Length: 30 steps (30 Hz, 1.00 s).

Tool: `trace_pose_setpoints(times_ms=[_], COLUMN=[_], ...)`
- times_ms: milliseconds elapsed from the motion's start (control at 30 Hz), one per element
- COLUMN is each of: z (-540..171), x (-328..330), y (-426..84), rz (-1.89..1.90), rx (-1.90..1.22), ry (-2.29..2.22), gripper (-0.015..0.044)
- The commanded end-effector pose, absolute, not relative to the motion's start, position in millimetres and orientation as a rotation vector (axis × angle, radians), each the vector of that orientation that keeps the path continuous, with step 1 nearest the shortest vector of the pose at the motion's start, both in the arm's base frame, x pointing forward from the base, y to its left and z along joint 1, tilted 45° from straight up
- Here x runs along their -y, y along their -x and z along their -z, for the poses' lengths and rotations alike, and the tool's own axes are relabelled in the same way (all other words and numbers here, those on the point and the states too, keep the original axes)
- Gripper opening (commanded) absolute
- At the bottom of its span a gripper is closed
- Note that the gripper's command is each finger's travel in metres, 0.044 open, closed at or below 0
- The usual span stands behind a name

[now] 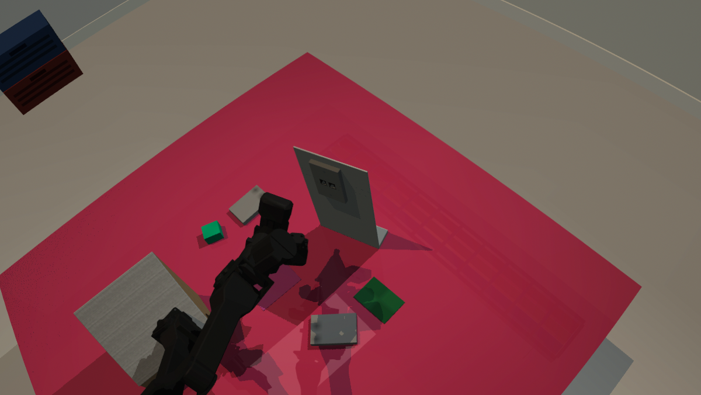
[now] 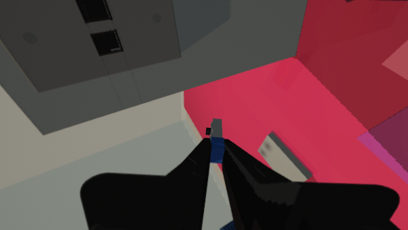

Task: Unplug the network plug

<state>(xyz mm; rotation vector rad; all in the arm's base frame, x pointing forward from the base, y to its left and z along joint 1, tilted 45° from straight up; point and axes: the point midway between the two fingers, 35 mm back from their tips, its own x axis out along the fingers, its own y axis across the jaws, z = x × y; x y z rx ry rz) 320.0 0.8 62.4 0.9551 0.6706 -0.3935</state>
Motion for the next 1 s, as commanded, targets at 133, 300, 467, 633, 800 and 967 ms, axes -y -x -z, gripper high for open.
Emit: trace_pose_setpoints(times_ms=[133, 300, 467, 633, 800, 967], z=[-23.0, -3.4, 12.1, 23.1, 29.7, 32.0], x=[3.2, 7.1, 12.5, 19.1, 26.7, 34.6], y=[-298.3, -282.8, -266.0, -248.8, -231.8, -216.1], rz=[0.586, 0.701, 0.804, 0.893, 0.964, 1.013], rx=[-0.681, -0.661, -0.624, -0.57, -0.499, -0.418], ry=[-0.947, -0.924, -0.889, -0.844, -0.793, -0.739], gripper=[0.0, 0.0, 0.0, 0.0, 0.0, 0.0])
